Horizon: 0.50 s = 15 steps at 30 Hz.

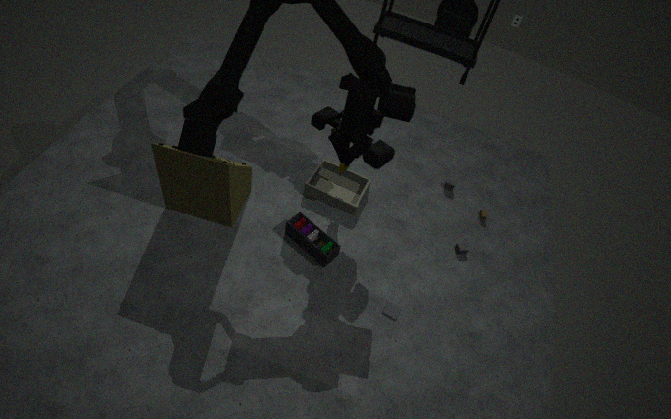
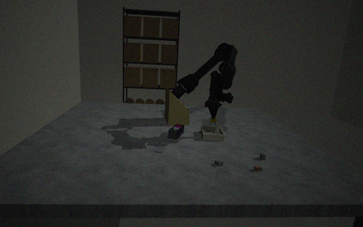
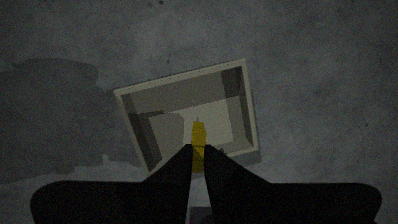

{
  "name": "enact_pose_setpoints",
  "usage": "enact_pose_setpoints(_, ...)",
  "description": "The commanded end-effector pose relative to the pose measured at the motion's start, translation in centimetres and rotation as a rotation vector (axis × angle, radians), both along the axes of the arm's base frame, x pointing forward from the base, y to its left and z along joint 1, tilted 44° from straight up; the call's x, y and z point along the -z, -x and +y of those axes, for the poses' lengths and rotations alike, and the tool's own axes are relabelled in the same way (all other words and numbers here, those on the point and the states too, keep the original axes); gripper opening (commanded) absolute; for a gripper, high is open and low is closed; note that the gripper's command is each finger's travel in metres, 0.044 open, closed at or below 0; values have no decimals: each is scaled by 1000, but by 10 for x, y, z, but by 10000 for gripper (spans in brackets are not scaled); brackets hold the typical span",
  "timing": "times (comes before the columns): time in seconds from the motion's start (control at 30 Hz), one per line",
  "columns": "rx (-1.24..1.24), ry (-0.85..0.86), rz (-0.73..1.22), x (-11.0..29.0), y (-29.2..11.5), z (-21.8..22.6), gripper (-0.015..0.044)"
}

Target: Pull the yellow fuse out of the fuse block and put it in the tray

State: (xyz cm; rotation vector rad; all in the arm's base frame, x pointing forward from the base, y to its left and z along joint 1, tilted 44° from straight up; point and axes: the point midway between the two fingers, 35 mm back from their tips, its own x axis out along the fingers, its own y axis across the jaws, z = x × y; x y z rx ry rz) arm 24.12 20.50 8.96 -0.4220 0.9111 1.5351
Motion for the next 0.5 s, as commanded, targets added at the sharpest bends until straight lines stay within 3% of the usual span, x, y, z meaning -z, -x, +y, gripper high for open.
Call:
enact_pose_setpoints(0.0, 2, 0, 9, 5, 3, 4, 0)
enact_pose_setpoints(0.47, 2, -2, 10, 21, 8, 19, 0)
